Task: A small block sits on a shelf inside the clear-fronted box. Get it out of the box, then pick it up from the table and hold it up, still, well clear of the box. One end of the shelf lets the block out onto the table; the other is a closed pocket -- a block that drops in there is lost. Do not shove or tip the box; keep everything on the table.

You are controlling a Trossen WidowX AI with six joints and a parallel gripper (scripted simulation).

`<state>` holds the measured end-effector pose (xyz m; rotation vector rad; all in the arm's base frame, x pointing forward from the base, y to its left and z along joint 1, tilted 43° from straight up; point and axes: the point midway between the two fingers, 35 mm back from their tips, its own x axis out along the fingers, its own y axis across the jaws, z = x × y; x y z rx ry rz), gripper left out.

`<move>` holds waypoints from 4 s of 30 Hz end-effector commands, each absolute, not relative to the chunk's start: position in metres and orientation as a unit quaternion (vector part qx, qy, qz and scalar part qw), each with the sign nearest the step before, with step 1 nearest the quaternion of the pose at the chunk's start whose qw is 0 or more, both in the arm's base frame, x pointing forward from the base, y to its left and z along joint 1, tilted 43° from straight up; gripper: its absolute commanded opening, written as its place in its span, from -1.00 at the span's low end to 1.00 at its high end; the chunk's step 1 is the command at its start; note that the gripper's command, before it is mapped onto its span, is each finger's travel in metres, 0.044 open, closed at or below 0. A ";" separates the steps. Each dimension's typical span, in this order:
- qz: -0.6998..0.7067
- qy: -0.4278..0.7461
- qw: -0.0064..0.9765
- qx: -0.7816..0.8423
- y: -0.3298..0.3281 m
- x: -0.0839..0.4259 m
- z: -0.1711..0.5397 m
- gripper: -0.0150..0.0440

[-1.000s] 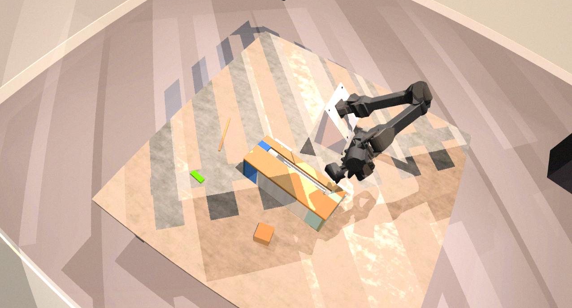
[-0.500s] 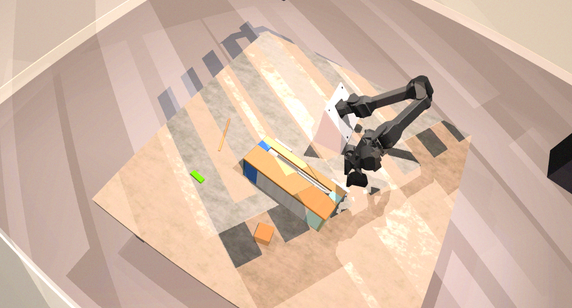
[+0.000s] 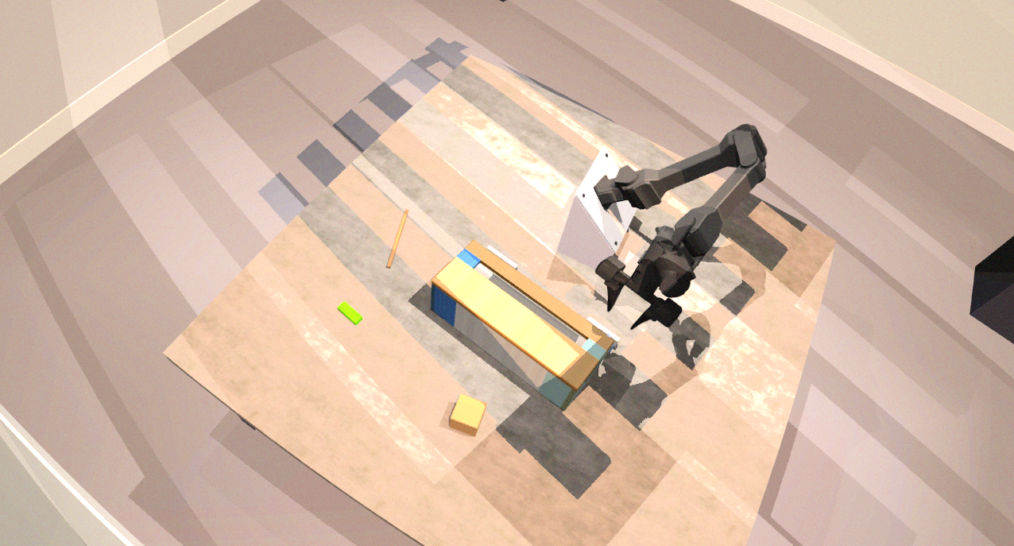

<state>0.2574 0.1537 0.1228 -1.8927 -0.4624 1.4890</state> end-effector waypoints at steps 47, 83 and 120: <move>0.560 -0.199 0.306 -0.744 0.246 0.240 0.021 0.47; 0.559 -0.202 0.304 -0.745 0.214 0.245 0.055 -0.49; 0.582 0.176 0.695 -0.383 0.184 0.241 0.061 -0.49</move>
